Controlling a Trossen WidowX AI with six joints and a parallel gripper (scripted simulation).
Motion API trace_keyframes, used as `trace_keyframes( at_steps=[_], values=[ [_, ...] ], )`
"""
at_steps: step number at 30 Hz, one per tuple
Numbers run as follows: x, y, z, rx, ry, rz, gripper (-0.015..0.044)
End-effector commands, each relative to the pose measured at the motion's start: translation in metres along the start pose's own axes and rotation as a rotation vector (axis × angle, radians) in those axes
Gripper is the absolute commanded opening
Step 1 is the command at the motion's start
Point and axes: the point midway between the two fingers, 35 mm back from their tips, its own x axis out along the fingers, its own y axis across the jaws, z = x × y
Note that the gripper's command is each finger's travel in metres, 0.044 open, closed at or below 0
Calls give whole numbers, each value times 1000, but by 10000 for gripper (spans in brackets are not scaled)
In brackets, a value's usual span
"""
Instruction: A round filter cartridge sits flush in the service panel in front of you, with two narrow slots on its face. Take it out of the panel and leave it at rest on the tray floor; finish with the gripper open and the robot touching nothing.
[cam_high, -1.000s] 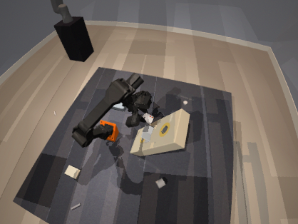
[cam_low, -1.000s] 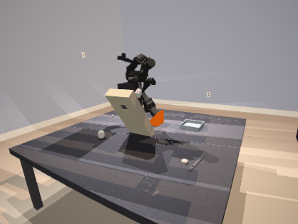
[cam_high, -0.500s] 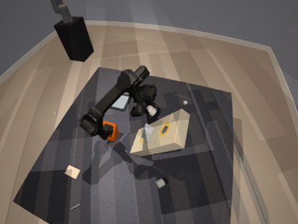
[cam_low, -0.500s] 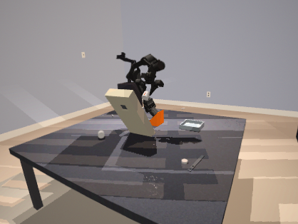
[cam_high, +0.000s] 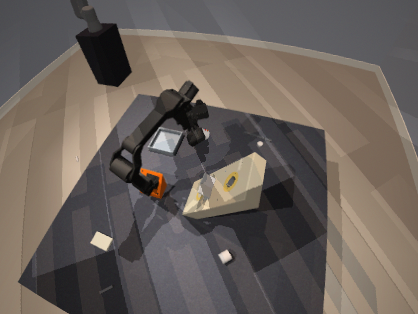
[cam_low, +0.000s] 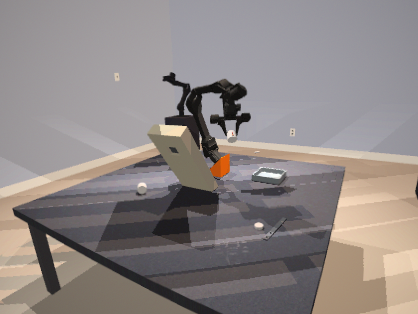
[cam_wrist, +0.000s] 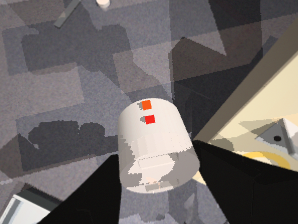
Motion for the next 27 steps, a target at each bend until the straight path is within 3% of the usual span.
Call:
trace_keyframes(
  at_steps=[1, 9, 16, 27],
  values=[
    [3, 32, -6, -144, -9, 74, 0],
    [6, 95, -23, -462, -49, 239, 0],
    [7, 105, -28, -501, -55, 260, 0],
    [31, 163, -86, -705, -60, 378, 0]
  ],
)
